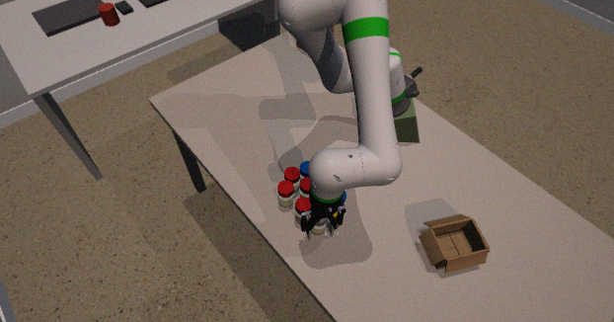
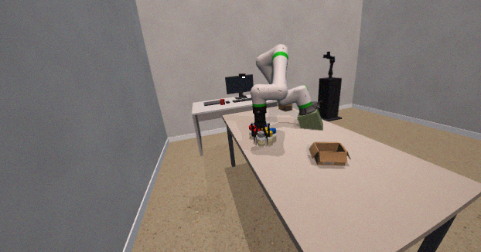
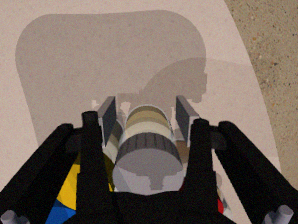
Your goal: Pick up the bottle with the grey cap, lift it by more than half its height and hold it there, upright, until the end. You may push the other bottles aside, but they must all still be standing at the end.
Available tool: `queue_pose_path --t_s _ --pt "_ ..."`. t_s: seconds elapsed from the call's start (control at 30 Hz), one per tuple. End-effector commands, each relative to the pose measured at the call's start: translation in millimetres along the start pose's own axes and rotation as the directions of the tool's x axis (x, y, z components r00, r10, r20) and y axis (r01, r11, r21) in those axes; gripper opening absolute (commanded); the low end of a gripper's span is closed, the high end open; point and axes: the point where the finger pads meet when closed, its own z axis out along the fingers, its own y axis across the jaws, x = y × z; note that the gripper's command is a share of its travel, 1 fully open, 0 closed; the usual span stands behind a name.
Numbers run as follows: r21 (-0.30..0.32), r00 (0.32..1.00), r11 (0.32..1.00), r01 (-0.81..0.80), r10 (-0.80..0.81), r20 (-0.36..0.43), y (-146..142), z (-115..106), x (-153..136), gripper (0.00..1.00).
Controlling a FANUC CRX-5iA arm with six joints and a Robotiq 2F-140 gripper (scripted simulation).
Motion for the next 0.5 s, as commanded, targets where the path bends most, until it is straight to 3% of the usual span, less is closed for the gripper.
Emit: queue_pose_path --t_s 0.0,0.47 --pt "-0.001 1.0 1.0 0.0 0.0 -0.001 0 -1 -3 0.51" --pt "-0.001 1.0 1.0 0.0 0.0 -0.001 0 -1 -13 0.51"
